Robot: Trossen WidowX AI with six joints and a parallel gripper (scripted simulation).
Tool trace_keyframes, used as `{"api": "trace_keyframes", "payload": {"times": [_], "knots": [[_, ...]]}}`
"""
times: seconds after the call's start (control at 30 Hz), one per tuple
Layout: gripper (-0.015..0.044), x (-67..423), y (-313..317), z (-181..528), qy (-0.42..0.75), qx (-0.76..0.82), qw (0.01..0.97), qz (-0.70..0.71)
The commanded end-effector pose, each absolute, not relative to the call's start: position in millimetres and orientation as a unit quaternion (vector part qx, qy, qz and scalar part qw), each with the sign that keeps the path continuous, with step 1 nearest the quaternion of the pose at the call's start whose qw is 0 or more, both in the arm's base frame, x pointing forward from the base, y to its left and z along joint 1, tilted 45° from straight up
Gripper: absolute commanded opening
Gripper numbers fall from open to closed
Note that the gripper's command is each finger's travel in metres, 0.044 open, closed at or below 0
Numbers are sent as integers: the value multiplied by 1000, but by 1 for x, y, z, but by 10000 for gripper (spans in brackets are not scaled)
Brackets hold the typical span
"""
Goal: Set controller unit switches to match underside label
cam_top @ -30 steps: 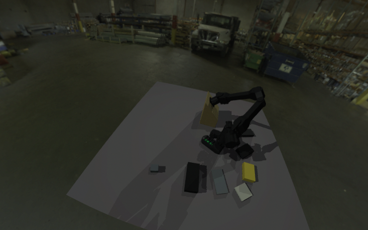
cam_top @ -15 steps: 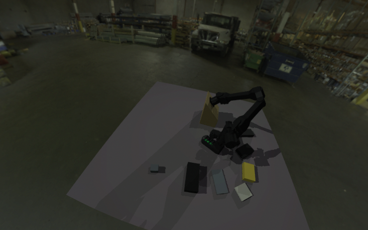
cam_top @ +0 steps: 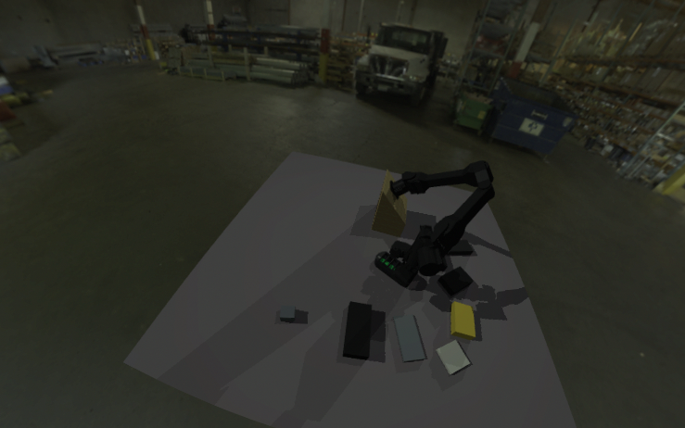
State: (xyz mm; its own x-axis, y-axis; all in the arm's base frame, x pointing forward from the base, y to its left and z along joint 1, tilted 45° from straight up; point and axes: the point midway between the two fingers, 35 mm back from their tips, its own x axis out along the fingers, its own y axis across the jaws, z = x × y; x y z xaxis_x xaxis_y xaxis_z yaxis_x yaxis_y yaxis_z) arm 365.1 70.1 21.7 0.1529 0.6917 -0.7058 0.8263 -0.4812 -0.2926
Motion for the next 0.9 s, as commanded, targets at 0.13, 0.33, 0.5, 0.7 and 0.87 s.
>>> {"api": "trace_keyframes", "payload": {"times": [0.13, 0.33, 0.5, 0.7, 0.87], "knots": [[0, 363, 76, 16, 507, 750, 82, -417], [0, 363, 76, 16, 507, 750, 82, -417], [0, 363, 77, 15, 507, 750, 82, -417], [0, 363, 77, 15, 507, 750, 82, -417], [0, 363, 78, 14, 507, 750, 82, -417]]}}
